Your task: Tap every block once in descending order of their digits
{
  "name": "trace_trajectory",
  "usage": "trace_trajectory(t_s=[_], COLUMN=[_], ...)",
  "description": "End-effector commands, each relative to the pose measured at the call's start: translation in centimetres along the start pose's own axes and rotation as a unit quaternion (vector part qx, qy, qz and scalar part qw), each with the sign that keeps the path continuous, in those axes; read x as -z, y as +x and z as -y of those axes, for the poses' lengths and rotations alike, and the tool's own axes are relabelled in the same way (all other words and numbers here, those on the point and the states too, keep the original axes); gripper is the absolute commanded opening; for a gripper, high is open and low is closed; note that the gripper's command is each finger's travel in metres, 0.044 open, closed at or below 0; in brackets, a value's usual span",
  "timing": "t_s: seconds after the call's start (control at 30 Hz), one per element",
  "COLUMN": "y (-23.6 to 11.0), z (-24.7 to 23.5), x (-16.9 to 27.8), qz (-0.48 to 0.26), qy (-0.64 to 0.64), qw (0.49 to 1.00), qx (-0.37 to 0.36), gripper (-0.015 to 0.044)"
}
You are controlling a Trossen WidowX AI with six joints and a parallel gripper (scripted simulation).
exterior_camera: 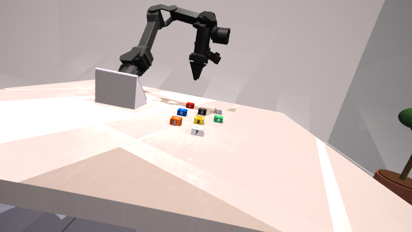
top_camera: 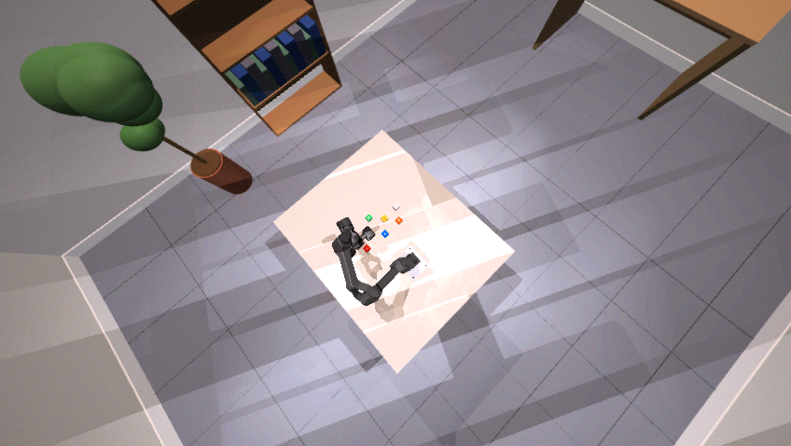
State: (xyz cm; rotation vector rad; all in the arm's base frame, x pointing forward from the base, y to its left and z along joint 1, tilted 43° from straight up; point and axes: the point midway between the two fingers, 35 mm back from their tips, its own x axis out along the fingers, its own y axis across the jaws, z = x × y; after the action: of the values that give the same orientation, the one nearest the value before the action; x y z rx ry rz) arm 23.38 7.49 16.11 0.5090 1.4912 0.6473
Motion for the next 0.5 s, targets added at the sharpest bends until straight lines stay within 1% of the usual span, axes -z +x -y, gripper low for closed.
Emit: trace_trajectory(t_s=[0.0,0.1,0.37,0.47], y=[0.0,-0.1,-0.4,-0.1], z=[-0.1,-0.1,-0.1,0.0], x=[0.1,-0.7,-9.9,-11.6], qz=[-0.001,-0.001,0.002,0.002], qy=[0.004,0.004,0.001,0.001], qw=[1.0,1.0,1.0,1.0], qx=[-0.003,-0.003,-0.003,-0.003], gripper=[0.04,0.04,0.04,0.04])
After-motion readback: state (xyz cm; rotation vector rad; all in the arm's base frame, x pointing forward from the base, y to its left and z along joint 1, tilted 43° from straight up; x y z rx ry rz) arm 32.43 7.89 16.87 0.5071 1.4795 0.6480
